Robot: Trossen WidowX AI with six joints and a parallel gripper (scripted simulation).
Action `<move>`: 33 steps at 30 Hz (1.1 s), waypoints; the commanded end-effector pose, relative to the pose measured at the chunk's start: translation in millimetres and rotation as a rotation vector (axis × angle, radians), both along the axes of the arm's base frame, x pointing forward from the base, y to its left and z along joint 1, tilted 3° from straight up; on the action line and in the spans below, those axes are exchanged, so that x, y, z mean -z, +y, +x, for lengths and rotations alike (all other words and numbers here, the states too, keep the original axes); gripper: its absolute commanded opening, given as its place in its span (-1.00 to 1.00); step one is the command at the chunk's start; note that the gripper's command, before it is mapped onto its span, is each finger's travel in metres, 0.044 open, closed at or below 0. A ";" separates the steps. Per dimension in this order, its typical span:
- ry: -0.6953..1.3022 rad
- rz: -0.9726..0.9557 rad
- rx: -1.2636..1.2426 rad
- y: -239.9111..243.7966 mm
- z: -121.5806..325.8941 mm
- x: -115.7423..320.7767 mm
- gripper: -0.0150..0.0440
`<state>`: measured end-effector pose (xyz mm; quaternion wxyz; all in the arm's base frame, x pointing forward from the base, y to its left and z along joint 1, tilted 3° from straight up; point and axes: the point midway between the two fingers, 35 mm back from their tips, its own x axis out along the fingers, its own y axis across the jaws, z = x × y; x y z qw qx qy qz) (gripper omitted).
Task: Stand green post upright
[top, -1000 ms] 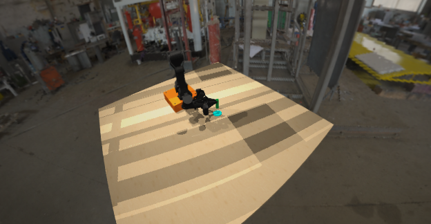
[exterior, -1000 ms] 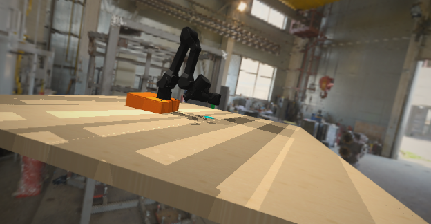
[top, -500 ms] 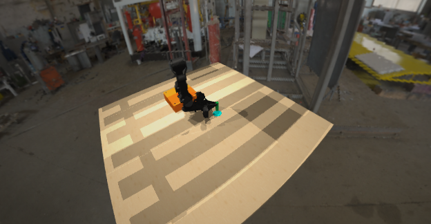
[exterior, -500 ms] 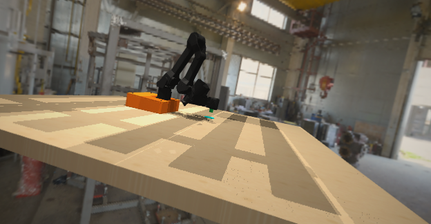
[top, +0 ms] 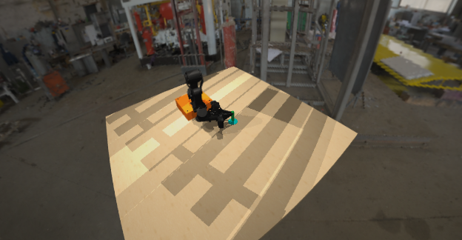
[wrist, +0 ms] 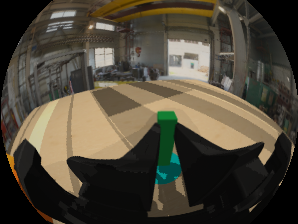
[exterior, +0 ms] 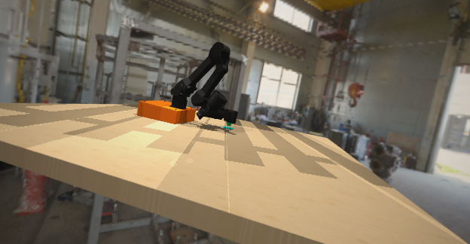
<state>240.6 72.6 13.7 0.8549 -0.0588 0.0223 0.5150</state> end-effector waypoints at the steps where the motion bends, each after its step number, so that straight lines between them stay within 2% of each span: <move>1: 0.007 0.003 0.001 0.4 0.2 8.1 -0.42; 14: 0.007 0.002 0.001 0.5 0.2 10.6 -0.42; 28: 0.007 0.002 0.001 0.5 0.2 10.6 0.83; 33: 0.007 0.002 0.001 -0.2 2.4 4.0 0.86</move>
